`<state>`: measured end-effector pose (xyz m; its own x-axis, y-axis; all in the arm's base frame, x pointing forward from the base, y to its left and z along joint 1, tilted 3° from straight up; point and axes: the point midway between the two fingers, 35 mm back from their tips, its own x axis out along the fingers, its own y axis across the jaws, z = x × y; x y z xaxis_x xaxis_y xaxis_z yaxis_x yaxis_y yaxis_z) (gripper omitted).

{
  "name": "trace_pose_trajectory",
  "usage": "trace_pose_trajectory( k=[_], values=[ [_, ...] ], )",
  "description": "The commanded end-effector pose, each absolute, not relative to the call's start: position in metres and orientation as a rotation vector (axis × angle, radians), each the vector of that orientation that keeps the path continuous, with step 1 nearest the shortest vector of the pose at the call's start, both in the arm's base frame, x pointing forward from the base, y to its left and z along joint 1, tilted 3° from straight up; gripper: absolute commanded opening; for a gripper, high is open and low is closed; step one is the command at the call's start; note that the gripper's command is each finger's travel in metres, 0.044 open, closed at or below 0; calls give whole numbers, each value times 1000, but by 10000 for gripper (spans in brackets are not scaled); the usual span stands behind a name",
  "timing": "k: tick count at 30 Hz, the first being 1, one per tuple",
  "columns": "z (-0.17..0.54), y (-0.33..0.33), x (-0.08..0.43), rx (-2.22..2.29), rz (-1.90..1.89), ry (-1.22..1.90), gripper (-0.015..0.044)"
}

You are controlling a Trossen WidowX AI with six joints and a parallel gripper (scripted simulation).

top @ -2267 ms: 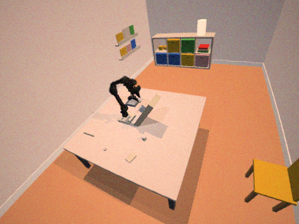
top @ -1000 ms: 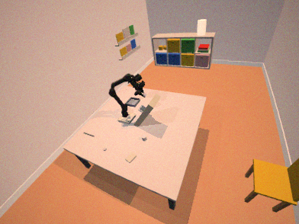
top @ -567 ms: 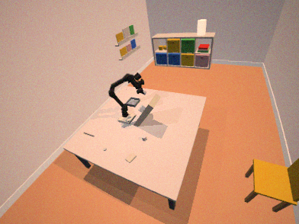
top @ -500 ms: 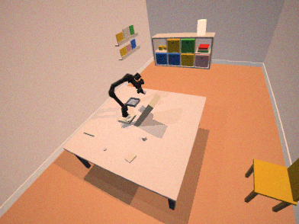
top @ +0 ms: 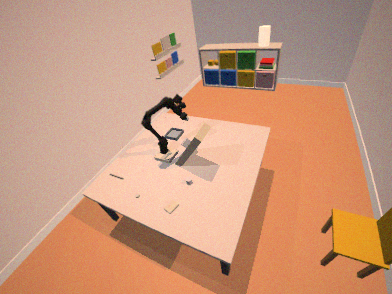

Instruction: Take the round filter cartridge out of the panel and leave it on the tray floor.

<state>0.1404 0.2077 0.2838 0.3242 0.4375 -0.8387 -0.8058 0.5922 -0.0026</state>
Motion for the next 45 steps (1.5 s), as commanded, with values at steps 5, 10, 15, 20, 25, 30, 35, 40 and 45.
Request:
trace_pose_trajectory(
  k=[5, 10, 15, 20, 25, 30, 35, 40, 45],
  values=[
    [281, 223, 116, -540, 993, 872, 0],
    [276, 227, 111, -553, 1015, 867, 0],
    [258, 241, 93, -596, 1088, 850, 0],
    [240, 252, 74, -638, 1160, 831, 0],
    [222, 260, 53, -681, 1233, 810, 0],
    [203, 265, 32, -724, 1305, 787, 0],
    [184, 268, 10, -767, 1377, 763, 0],
    [165, 267, -13, -809, 1449, 738, 0],
    [146, 263, -34, -852, 1520, 710, 0]
  ],
)
